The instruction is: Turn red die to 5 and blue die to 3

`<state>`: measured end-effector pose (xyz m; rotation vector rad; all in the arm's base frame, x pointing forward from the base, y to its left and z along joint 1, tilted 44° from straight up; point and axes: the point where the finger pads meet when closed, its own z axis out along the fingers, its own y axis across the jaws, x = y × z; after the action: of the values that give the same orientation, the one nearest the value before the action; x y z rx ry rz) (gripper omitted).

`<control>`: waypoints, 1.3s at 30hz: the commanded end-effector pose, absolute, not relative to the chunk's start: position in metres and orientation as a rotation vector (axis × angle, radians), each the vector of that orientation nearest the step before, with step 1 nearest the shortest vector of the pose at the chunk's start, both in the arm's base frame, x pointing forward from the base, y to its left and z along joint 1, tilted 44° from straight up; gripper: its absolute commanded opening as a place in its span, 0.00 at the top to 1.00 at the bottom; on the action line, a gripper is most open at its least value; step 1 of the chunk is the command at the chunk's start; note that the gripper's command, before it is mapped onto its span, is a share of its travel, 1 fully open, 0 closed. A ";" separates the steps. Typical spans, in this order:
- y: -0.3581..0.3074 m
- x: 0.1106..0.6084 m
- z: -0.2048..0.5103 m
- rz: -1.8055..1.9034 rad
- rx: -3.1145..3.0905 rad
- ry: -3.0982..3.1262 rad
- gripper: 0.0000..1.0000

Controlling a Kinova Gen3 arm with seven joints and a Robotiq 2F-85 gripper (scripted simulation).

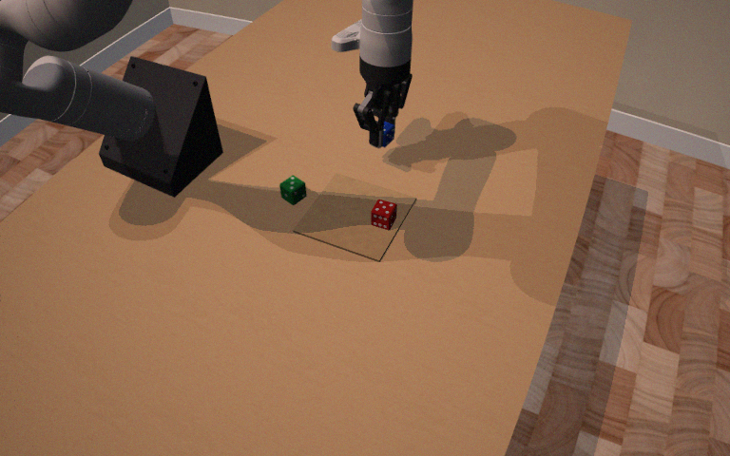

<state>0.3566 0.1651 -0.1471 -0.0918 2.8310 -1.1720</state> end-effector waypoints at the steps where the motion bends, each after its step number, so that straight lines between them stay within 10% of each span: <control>1: 0.188 0.360 -0.128 -1.141 -0.096 2.820 0.74; 39: 0.212 0.357 -0.103 -1.131 -0.074 2.823 0.74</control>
<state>0.3565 0.2108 -0.1040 -0.0763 2.8230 -1.1355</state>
